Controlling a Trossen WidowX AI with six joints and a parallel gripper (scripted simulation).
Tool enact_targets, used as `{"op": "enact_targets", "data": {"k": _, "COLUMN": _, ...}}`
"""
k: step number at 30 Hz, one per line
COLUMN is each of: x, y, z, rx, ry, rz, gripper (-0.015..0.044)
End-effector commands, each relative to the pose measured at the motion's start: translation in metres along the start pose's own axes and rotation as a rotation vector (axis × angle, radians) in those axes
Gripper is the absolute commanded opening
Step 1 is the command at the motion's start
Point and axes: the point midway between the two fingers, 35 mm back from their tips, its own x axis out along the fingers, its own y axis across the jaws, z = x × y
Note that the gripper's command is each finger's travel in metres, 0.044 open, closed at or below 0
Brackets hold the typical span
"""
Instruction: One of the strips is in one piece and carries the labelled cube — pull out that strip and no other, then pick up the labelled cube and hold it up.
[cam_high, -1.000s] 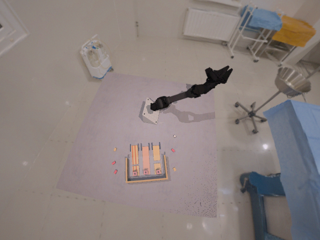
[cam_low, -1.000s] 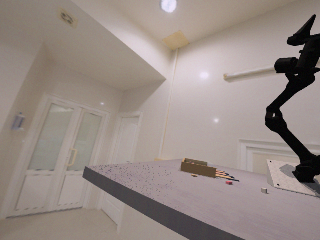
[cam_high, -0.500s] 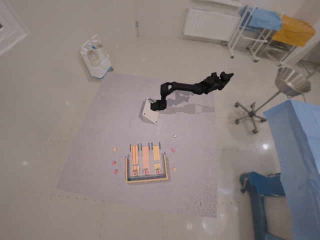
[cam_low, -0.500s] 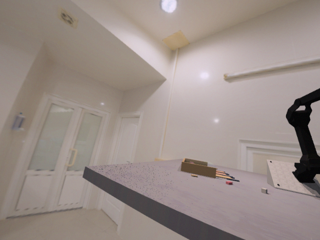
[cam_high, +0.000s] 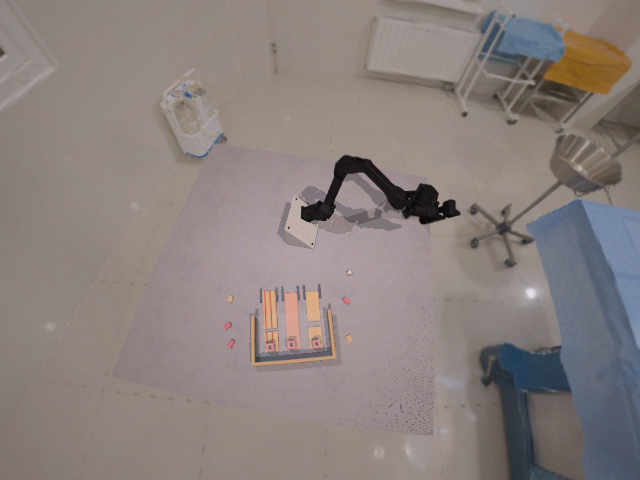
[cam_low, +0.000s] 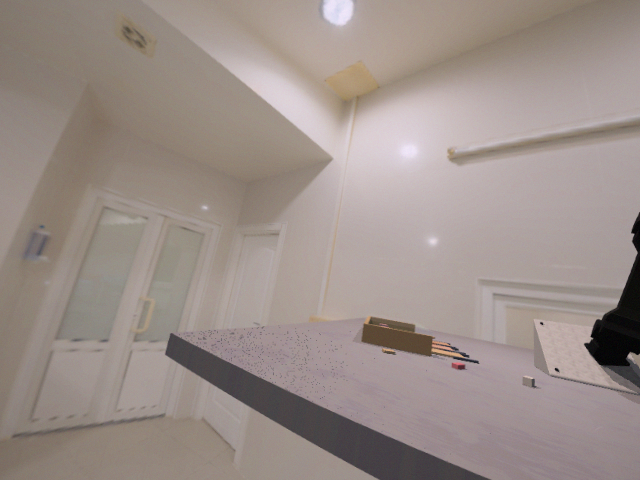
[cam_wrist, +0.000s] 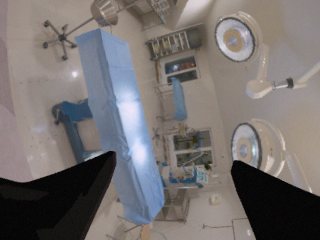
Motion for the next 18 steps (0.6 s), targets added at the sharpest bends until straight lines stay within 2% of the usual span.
{"op": "enact_targets", "data": {"k": 1, "x": -0.007, "y": 0.024, "z": -0.053, "rx": 0.065, "ry": 0.157, "rz": 0.058, "gripper": 0.0400}}
{"op": "enact_targets", "data": {"k": 5, "x": -0.020, "y": 0.041, "z": -0.097, "rx": 0.131, "ry": 0.279, "rz": 0.095, "gripper": 0.0400}}
{"op": "enact_targets", "data": {"k": 9, "x": -0.050, "y": 0.061, "z": -0.157, "rx": 0.239, "ry": 0.454, "rz": 0.126, "gripper": 0.0400}}
{"op": "enact_targets", "data": {"k": 18, "x": -0.166, "y": 0.085, "z": -0.267, "rx": 0.516, "ry": 0.868, "rz": 0.059, "gripper": 0.0400}}
